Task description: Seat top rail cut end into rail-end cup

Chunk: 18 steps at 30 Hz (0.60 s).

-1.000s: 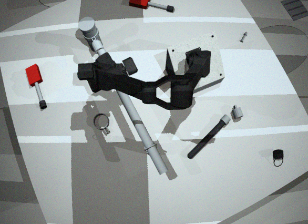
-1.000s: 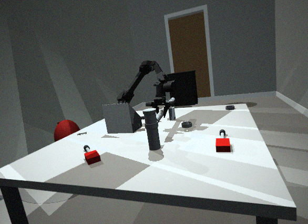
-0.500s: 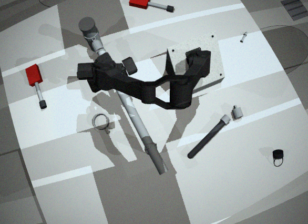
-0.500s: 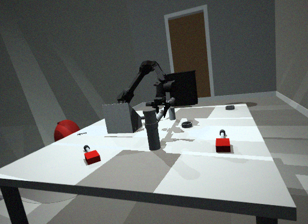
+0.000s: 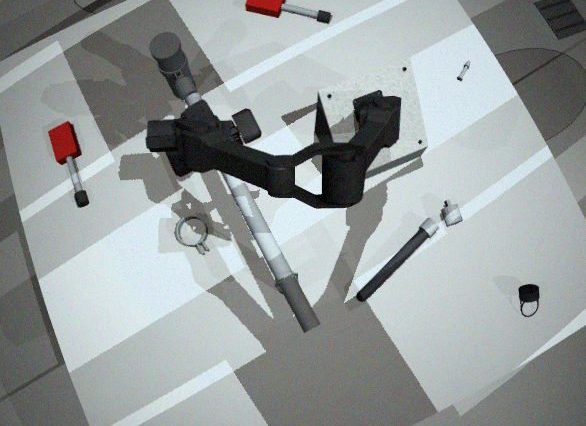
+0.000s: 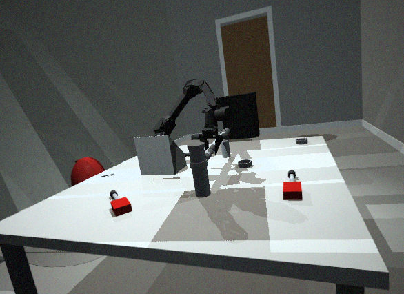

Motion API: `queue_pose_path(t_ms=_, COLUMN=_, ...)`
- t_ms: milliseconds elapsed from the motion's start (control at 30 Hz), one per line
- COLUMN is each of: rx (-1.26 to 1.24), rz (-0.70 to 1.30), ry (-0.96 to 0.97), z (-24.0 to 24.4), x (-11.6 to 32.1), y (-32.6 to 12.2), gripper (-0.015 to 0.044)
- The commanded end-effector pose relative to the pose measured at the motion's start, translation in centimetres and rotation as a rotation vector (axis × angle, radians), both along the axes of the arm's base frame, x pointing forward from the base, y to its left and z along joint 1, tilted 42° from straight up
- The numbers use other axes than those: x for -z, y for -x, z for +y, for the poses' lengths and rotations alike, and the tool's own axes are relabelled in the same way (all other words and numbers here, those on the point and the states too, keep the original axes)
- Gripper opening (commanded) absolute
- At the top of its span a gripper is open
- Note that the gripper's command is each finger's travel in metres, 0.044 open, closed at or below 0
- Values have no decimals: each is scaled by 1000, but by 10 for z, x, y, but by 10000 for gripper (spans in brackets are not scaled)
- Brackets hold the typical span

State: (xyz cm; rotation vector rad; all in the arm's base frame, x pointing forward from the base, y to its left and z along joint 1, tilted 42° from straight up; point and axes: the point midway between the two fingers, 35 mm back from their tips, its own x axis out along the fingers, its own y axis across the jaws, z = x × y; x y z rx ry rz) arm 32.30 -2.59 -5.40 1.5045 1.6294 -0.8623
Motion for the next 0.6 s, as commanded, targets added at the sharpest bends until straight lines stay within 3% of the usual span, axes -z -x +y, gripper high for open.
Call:
queue_pose_path(t_ms=0, rx=3, rz=-4, ry=4, z=-5, x=0, y=-2, gripper=0)
queue_pose_path(t_ms=567, rx=3, rz=-4, ry=4, z=-13, x=0, y=-7, gripper=0)
